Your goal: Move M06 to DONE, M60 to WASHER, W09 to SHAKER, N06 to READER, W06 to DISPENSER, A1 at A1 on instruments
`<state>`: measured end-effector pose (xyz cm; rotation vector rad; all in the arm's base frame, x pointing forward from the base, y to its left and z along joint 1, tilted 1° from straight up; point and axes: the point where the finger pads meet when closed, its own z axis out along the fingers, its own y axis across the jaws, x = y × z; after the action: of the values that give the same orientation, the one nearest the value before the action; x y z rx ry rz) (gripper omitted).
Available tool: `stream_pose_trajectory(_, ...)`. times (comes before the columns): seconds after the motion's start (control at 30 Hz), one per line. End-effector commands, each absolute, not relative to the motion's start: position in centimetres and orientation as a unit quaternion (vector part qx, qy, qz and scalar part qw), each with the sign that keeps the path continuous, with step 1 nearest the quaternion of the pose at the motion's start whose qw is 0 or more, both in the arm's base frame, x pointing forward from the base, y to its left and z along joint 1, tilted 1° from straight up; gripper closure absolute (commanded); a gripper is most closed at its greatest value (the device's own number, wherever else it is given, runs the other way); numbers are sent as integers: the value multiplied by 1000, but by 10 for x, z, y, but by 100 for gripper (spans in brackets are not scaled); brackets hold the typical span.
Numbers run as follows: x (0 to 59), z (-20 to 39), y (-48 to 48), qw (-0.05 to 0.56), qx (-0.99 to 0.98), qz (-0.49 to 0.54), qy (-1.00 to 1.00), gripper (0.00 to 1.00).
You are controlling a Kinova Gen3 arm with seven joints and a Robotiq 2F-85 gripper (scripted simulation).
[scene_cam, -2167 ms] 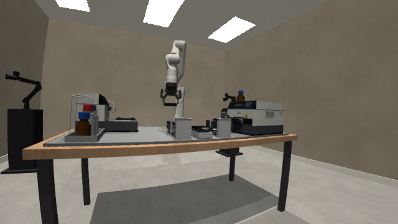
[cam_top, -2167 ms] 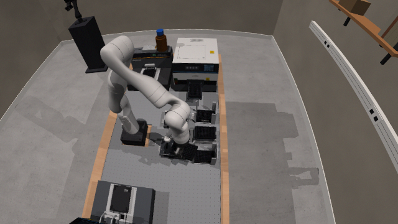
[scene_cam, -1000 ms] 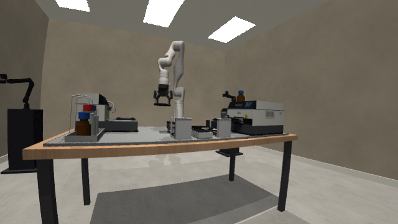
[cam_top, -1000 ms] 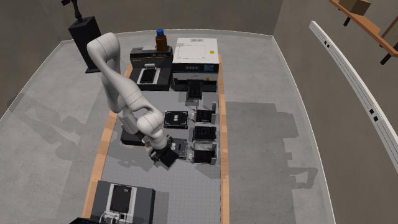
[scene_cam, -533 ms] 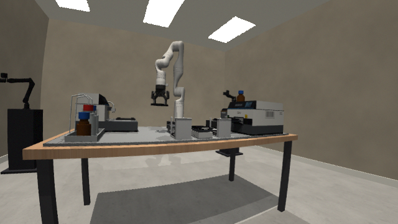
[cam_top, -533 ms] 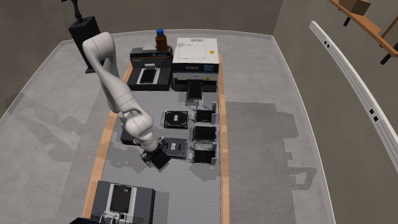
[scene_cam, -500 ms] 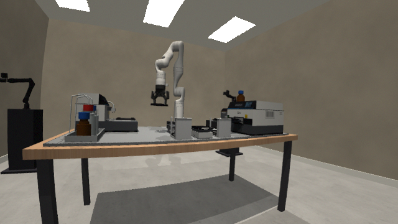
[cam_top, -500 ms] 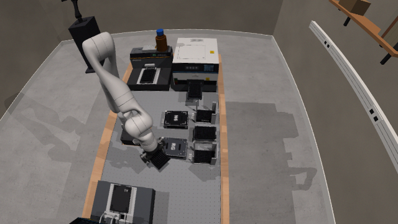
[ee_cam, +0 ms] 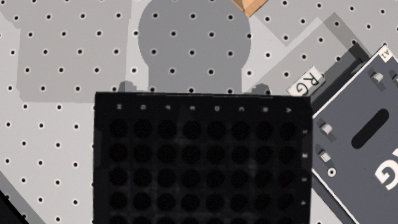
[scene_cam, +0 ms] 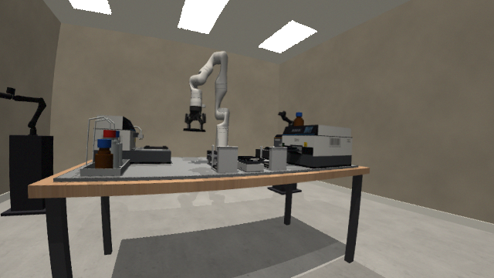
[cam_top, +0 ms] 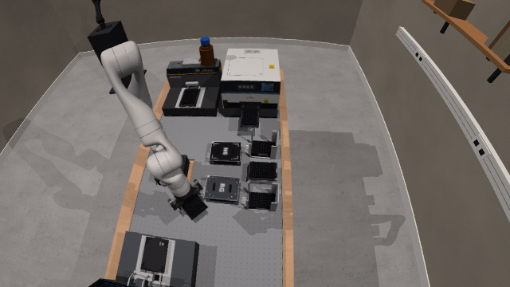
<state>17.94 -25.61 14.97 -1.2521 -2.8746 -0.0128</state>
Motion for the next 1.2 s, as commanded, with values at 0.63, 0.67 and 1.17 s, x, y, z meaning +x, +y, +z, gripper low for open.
stream_pose_trajectory(0.63, 121, 150, -273, 3, -463, -4, -886, 6)
stream_pose_trajectory(0.67, 118, 150, -274, 3, -469, -4, -883, 6)
stream_pose_trajectory(1.17, 76, 150, -286, 3, -509, -4, -861, 6)
